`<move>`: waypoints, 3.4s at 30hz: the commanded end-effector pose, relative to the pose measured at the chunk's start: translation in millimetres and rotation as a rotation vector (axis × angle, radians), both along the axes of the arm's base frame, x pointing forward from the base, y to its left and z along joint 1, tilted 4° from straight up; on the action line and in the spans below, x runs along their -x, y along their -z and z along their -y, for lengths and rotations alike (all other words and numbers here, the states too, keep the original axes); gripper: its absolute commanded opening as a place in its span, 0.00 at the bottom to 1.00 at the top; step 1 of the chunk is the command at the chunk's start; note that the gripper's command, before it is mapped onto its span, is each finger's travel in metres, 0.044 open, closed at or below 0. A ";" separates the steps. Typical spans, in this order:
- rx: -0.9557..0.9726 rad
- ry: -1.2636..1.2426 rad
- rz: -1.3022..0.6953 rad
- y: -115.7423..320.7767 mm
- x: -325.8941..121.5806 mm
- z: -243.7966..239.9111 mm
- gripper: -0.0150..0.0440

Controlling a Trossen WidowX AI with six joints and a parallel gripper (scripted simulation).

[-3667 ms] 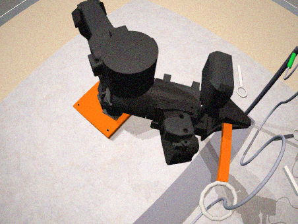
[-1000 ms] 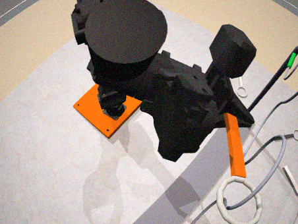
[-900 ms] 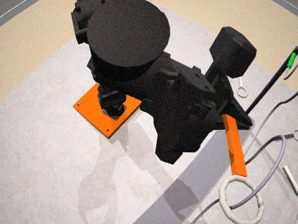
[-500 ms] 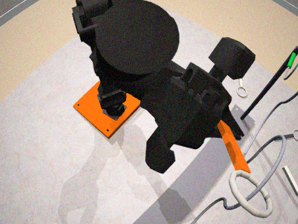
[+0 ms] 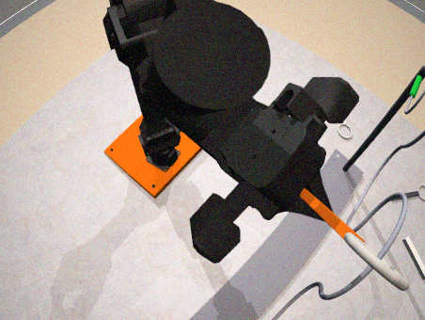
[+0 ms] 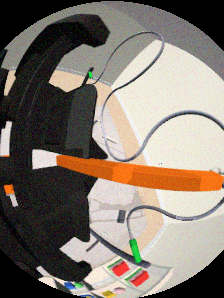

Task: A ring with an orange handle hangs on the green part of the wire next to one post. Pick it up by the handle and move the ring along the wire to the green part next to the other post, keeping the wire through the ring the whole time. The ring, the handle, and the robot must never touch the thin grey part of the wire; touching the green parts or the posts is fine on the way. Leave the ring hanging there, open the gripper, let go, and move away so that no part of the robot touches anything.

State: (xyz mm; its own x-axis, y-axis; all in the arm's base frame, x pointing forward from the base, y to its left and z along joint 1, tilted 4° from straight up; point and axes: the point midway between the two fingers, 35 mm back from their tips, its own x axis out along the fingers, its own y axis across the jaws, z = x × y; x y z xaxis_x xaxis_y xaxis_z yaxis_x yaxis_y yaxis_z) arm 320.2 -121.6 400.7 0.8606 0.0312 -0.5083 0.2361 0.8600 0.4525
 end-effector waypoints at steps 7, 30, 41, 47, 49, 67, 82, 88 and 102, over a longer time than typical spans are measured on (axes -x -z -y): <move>0.202 -0.005 -0.042 5.4 2.2 11.2 0.00; 0.686 -0.011 -0.130 7.1 7.8 41.1 0.00; 0.919 -0.014 -0.169 2.8 10.2 55.0 0.00; 1.046 -0.015 -0.190 -0.9 11.3 62.0 0.00; 1.088 -0.016 -0.196 -2.4 11.6 64.3 0.00; 1.469 -0.023 -0.255 -19.2 14.0 81.4 0.00; 1.785 -0.033 -0.302 -37.3 14.7 90.1 0.00; 1.911 -0.038 -0.321 -45.1 14.7 91.9 0.00; 2.198 -0.052 -0.364 -63.3 13.9 92.5 0.00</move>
State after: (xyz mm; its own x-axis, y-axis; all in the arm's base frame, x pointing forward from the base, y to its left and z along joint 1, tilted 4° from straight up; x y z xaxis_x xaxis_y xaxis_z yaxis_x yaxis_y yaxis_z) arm 306.5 -214.4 462.6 0.7635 -0.6344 0.1205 0.0403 -0.1394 -0.9894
